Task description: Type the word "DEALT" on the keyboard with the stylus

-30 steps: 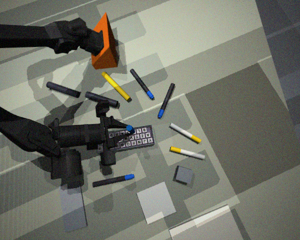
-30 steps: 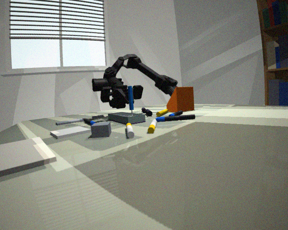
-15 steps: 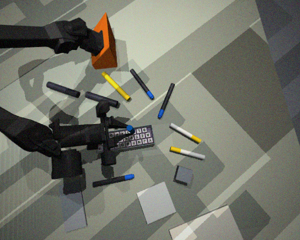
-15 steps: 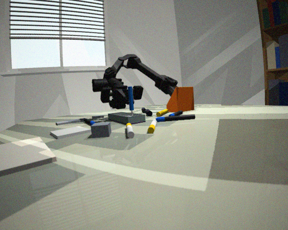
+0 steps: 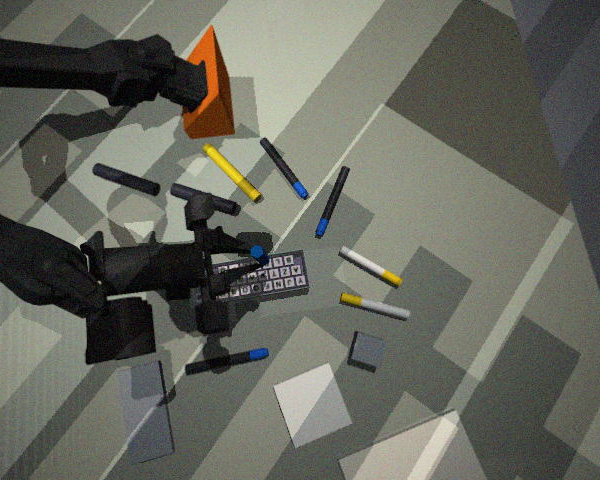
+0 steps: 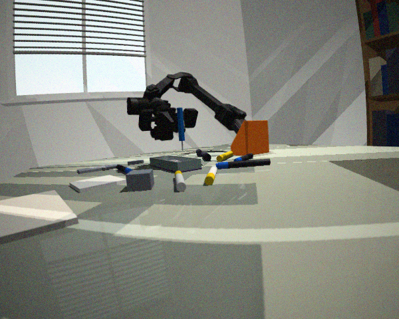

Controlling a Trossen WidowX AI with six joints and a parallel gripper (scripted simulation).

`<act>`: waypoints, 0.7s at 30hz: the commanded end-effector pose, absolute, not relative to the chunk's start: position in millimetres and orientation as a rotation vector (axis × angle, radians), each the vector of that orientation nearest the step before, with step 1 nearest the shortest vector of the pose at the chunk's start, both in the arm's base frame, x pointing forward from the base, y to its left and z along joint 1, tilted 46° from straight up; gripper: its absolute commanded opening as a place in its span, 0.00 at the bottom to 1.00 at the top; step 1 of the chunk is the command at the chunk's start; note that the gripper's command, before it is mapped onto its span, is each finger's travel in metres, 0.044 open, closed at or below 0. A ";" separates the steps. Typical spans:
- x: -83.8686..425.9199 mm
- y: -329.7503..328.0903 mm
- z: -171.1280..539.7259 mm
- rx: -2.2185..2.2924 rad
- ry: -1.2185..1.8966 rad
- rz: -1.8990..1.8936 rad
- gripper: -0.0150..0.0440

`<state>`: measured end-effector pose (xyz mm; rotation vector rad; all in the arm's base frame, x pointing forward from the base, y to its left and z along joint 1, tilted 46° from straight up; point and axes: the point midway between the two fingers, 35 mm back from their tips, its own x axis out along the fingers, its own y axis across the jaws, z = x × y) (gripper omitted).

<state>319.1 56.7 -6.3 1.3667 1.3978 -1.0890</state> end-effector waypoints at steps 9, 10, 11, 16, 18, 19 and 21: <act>327.2 70.1 -17.8 1.370 1.397 -1.087 0.25; 329.3 74.1 -21.1 1.371 1.397 -1.087 0.25; 331.4 78.4 -24.6 1.372 1.397 -1.087 0.25; 338.3 94.2 -37.6 1.377 1.396 -1.086 0.25; 338.3 94.2 -37.6 1.377 1.396 -1.086 0.25; 338.3 94.2 -37.6 1.377 1.396 -1.086 0.25; 338.3 93.4 -38.4 1.377 1.396 -1.086 0.25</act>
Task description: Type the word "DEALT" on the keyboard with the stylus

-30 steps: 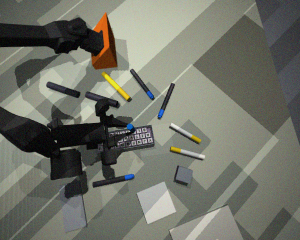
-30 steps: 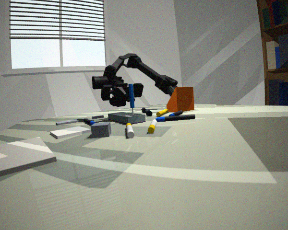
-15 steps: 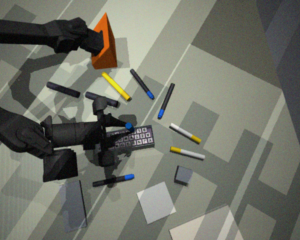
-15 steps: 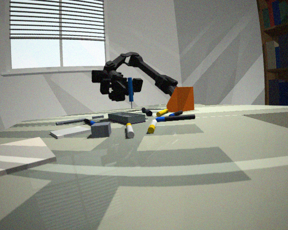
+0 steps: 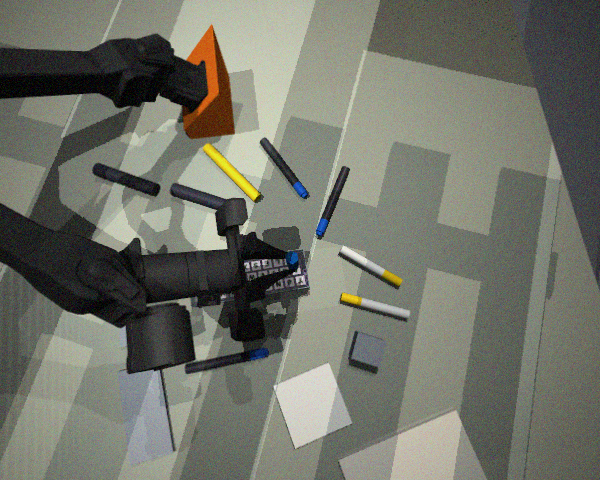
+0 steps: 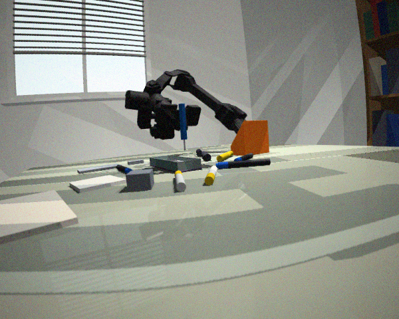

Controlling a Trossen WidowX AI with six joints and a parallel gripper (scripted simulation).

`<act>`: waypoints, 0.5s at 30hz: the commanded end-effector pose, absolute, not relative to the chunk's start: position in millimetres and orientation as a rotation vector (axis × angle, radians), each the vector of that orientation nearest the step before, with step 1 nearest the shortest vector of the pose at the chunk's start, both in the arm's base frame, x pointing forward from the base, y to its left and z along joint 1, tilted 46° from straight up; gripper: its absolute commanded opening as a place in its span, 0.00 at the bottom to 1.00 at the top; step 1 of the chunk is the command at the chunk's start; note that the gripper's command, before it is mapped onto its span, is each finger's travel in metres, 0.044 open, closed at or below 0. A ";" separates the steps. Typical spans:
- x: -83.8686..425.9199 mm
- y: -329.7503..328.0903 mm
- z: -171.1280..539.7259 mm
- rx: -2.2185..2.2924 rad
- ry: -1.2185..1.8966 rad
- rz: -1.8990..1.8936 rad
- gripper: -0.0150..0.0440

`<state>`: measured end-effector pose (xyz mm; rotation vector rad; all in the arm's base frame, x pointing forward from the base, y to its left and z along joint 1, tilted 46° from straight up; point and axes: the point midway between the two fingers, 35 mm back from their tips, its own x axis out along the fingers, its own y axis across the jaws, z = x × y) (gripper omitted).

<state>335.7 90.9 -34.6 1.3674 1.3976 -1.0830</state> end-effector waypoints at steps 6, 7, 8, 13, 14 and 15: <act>338.1 79.7 -50.9 1.377 1.396 -1.087 0.25; 338.1 79.7 -50.9 1.377 1.396 -1.087 0.25; 338.1 79.7 -50.9 1.377 1.396 -1.087 0.25; 338.1 79.7 -50.9 1.377 1.396 -1.087 0.25; 338.0 79.0 -52.2 1.377 1.396 -1.087 0.30; 337.8 78.5 -53.2 1.376 1.396 -1.087 0.34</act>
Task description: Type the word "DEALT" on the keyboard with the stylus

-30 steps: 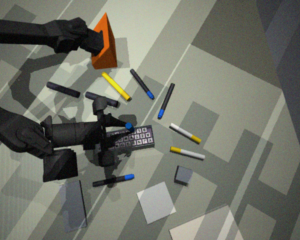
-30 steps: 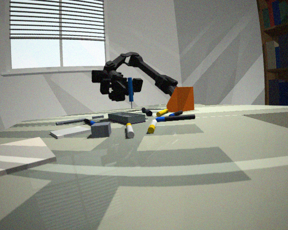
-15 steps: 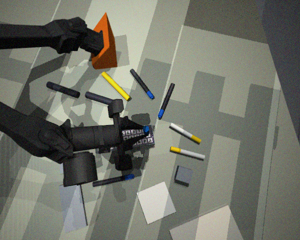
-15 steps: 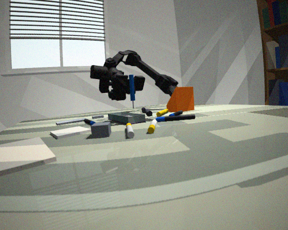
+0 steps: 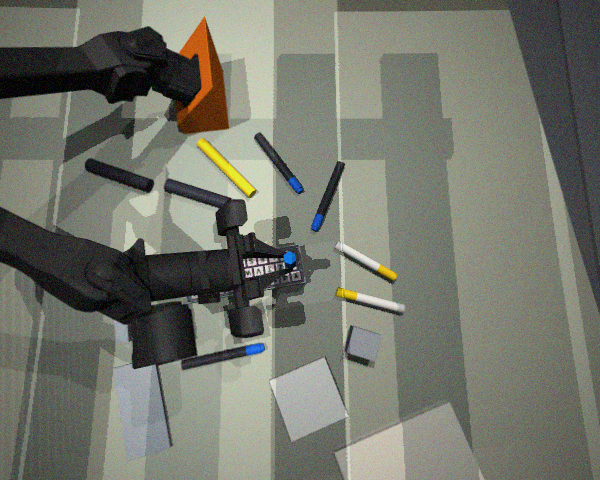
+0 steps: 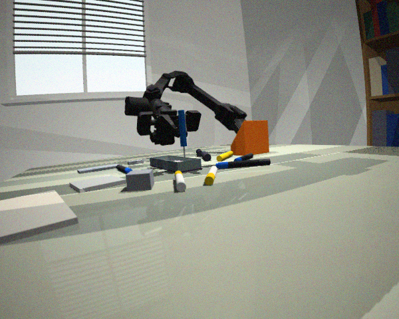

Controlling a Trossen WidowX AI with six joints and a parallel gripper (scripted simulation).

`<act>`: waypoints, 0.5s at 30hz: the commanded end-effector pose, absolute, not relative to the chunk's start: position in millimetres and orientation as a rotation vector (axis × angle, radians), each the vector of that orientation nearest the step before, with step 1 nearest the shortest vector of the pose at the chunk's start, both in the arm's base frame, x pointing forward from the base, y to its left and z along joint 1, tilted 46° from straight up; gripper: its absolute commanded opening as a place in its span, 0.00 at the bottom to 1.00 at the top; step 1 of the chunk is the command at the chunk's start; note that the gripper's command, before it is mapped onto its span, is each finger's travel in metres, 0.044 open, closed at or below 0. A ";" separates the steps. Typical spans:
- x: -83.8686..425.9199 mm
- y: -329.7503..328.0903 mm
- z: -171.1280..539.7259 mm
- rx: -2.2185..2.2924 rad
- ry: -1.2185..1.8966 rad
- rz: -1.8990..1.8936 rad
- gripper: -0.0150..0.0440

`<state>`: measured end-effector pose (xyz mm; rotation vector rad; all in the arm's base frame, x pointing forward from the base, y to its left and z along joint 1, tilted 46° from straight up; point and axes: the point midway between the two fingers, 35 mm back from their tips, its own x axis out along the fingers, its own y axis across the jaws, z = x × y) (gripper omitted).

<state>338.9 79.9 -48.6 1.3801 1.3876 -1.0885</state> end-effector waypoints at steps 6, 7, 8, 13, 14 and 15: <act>337.8 78.1 -53.7 1.376 1.396 -1.087 0.39; 337.8 77.8 -54.0 1.376 1.396 -1.087 0.39; 337.8 77.9 -53.9 1.376 1.396 -1.087 0.39; 337.8 76.2 -55.5 1.376 1.396 -1.087 0.39; 337.8 75.7 -56.0 1.376 1.396 -1.087 0.39; 337.8 75.3 -56.4 1.376 1.396 -1.087 0.39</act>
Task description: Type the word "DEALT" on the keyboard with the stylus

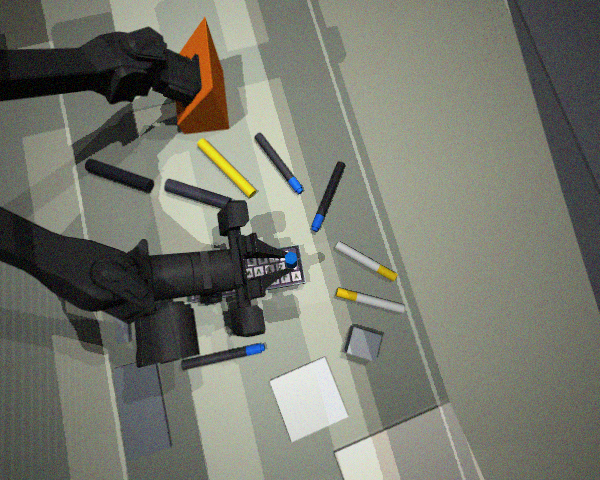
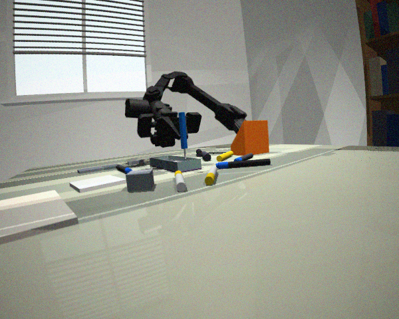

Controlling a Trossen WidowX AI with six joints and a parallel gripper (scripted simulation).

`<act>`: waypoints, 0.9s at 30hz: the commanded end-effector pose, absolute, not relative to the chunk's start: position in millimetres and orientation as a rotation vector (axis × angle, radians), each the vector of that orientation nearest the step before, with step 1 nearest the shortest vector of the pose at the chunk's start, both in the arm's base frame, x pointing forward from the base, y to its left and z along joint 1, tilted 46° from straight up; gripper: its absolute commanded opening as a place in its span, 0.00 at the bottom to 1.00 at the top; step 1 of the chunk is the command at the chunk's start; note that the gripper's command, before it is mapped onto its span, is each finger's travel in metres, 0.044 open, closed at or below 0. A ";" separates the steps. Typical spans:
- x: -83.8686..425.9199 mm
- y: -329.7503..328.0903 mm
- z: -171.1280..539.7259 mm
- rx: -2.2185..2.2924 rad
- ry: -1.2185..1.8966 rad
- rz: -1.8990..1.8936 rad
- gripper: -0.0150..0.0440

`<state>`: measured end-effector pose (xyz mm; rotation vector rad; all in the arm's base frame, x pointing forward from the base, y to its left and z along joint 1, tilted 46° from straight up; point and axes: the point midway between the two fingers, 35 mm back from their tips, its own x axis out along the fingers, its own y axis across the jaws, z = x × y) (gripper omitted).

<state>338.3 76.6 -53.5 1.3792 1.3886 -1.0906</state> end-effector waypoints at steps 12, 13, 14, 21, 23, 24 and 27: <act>337.7 71.2 -60.2 1.376 1.395 -1.087 0.39; 337.7 71.1 -60.4 1.376 1.395 -1.087 0.39; 337.7 71.1 -60.4 1.376 1.395 -1.087 0.39; 337.7 69.4 -62.0 1.376 1.395 -1.087 0.39; 337.7 68.7 -62.7 1.376 1.395 -1.087 0.39; 337.7 68.3 -63.0 1.376 1.395 -1.087 0.39; 337.7 67.4 -63.9 1.376 1.395 -1.087 0.39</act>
